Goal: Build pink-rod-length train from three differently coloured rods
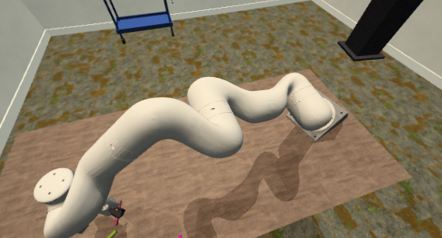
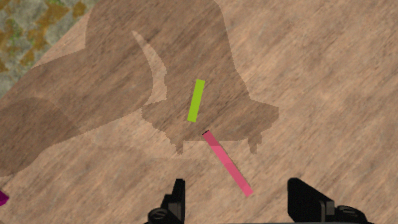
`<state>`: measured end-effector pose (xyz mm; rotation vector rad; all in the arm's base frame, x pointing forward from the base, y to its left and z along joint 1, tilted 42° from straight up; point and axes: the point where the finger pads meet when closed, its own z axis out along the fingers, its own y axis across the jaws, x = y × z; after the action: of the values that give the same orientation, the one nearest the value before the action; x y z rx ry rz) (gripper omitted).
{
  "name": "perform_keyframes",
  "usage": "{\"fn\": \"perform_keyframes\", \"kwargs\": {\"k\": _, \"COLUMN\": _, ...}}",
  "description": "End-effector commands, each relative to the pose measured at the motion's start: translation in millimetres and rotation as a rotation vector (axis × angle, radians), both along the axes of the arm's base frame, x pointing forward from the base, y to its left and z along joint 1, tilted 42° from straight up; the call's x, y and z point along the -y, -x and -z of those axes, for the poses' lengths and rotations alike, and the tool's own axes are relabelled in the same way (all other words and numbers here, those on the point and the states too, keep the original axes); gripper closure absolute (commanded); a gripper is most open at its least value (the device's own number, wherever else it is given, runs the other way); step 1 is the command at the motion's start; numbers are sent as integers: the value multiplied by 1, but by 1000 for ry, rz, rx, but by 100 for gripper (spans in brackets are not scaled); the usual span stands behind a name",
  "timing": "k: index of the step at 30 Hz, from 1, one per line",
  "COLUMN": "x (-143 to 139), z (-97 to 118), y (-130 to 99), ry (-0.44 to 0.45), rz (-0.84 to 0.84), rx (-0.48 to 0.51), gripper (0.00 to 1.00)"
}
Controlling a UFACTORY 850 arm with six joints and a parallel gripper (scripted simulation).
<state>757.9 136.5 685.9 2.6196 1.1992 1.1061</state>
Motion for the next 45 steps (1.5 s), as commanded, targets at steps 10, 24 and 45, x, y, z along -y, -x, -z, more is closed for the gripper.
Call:
{"fn": "perform_keyframes", "kwargs": {"k": 10, "x": 0, "z": -2, "y": 0, "ry": 0, "rz": 0, "rx": 3, "gripper": 0}}
{"fn": "perform_keyframes", "kwargs": {"k": 24, "x": 0, "z": -2, "y": 0, "ry": 5, "rz": -7, "rx": 5, "gripper": 0}}
{"fn": "perform_keyframes", "kwargs": {"k": 45, "x": -1, "z": -4, "y": -2, "ry": 487, "rz": -573, "rx": 181, "gripper": 0}}
